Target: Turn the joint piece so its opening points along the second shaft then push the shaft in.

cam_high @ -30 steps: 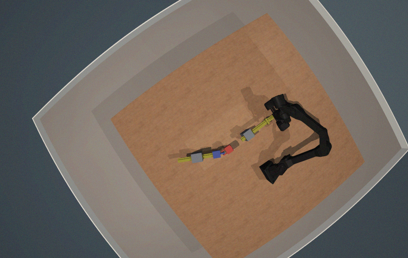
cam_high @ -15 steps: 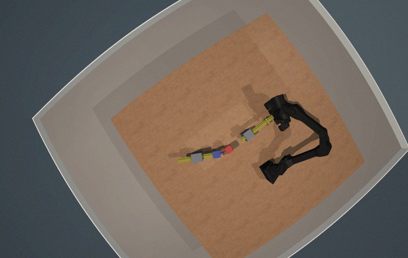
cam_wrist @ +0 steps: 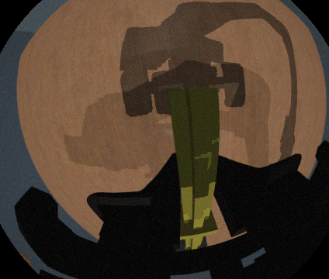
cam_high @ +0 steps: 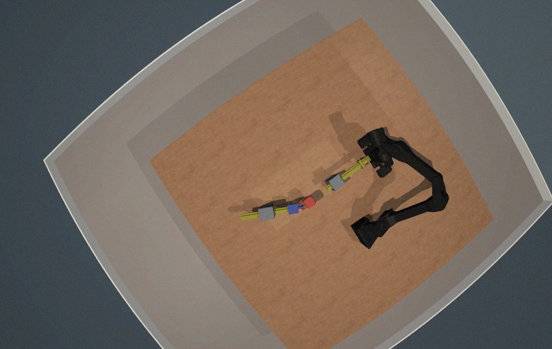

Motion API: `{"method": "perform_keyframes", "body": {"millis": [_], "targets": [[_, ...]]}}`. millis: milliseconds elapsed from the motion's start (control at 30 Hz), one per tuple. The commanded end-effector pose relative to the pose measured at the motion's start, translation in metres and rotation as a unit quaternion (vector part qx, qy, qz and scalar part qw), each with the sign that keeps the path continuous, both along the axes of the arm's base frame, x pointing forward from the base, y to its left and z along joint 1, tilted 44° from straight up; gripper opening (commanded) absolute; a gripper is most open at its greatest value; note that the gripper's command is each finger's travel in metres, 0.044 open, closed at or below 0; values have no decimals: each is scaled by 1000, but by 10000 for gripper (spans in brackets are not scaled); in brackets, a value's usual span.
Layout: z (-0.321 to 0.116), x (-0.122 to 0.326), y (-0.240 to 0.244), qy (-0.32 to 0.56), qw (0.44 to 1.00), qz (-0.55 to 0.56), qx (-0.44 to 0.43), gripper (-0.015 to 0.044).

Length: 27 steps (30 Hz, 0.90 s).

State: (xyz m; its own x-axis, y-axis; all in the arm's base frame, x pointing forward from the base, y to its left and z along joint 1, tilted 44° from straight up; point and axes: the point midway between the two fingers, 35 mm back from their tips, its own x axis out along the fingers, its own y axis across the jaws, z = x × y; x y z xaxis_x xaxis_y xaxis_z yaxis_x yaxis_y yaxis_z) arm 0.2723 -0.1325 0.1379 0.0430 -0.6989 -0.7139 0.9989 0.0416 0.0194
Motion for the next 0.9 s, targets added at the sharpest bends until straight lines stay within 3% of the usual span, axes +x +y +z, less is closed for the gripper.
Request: {"method": "perform_keyframes", "body": {"millis": [0, 467, 733, 867], "targets": [[-1, 0, 0, 2, 1000, 1, 1, 67], [-1, -1, -1, 15, 1000, -11, 0, 67], [1, 0, -1, 8, 1000, -6, 0, 0], [0, 0, 0, 8, 1000, -6, 0, 0]]}}
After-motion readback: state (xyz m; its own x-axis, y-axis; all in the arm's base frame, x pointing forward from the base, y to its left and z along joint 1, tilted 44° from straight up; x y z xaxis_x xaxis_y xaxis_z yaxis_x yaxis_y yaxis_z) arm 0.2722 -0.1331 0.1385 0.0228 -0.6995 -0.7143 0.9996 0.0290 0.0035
